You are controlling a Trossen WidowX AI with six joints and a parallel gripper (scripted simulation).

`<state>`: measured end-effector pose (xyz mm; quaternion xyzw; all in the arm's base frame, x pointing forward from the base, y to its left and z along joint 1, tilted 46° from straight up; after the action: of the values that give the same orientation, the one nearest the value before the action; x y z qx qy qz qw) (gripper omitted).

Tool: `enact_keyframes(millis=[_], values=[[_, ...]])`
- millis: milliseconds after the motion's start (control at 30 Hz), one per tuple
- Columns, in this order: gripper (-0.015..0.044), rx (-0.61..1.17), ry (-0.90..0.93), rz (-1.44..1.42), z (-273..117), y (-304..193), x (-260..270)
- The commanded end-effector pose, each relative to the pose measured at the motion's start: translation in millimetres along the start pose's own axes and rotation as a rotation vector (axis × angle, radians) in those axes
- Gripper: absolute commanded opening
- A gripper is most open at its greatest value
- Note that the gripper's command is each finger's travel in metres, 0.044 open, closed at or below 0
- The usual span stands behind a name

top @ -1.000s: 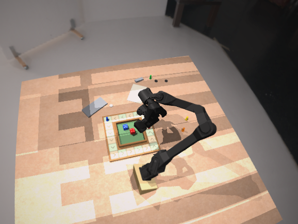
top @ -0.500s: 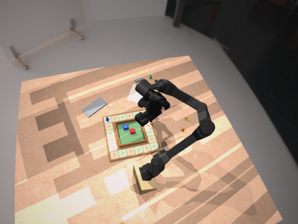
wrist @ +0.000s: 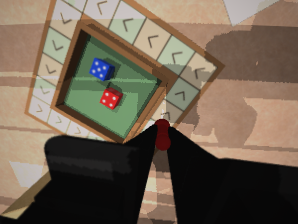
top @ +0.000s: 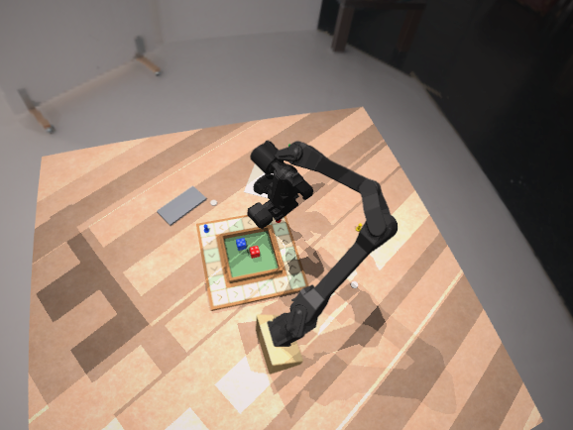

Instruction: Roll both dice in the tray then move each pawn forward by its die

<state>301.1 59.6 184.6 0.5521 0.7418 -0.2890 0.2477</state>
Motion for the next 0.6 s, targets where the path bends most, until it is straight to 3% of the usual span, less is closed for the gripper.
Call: enact_keyframes(millis=[0,567], values=[[0.0,-0.001,-0.003,-0.002,10.0,19.0,-0.7],[0.0,-0.001,-0.01,-0.001,54.2,76.2,-2.5]])
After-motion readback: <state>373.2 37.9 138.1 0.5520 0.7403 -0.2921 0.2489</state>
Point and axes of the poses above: the point midway between the two fingers, 35 mm back from their tips, its own z axis out along the fingers, its own x axis across the jaws, y = z × x, the point moved 9 cm from there along -z, back along the fingers, and after that the axes turned 8 degrees about z, right-handed, at the moved point
